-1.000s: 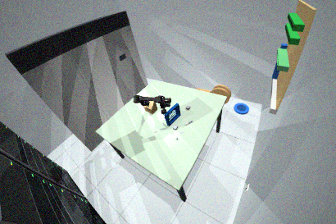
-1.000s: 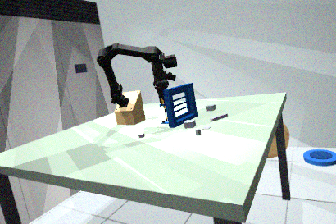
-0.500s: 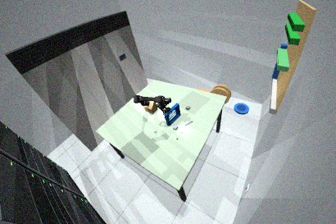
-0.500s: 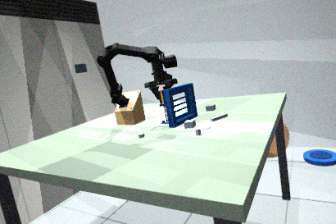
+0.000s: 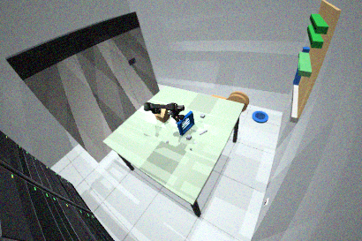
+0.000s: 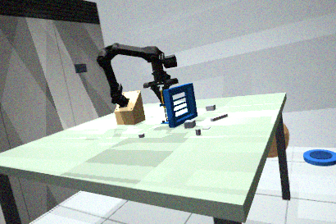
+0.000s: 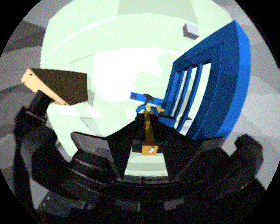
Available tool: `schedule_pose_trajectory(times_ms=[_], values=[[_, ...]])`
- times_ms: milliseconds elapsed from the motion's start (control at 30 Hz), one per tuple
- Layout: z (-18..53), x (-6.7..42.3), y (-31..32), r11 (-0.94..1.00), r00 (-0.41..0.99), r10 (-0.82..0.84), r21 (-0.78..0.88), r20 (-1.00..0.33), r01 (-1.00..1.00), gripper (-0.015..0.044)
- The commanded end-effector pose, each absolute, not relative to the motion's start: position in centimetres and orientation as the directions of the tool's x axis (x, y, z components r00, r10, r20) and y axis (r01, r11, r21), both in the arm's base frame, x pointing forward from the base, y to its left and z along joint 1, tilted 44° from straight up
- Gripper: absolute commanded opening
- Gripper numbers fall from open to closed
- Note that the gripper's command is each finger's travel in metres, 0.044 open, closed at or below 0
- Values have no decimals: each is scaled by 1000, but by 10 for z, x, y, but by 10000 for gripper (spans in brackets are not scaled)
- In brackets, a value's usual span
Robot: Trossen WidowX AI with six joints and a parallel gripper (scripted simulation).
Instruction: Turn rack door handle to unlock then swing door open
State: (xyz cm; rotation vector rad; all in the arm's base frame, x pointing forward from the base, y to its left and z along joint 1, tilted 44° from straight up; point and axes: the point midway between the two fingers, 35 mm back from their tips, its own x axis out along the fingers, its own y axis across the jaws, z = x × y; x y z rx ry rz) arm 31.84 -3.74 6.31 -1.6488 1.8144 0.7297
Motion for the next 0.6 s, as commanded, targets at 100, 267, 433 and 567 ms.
schedule_pose_trajectory(times_ms=[100, 267, 433, 567], values=[[63, 318, -37, 86, -72, -681, 18, -729, -996, 80], [63, 318, -37, 86, -72, -681, 18, -729, -996, 47], [63, 318, -37, 86, -72, -681, 18, -729, -996, 25], [63, 318, -37, 107, -72, -681, -2, -729, -994, 25]])
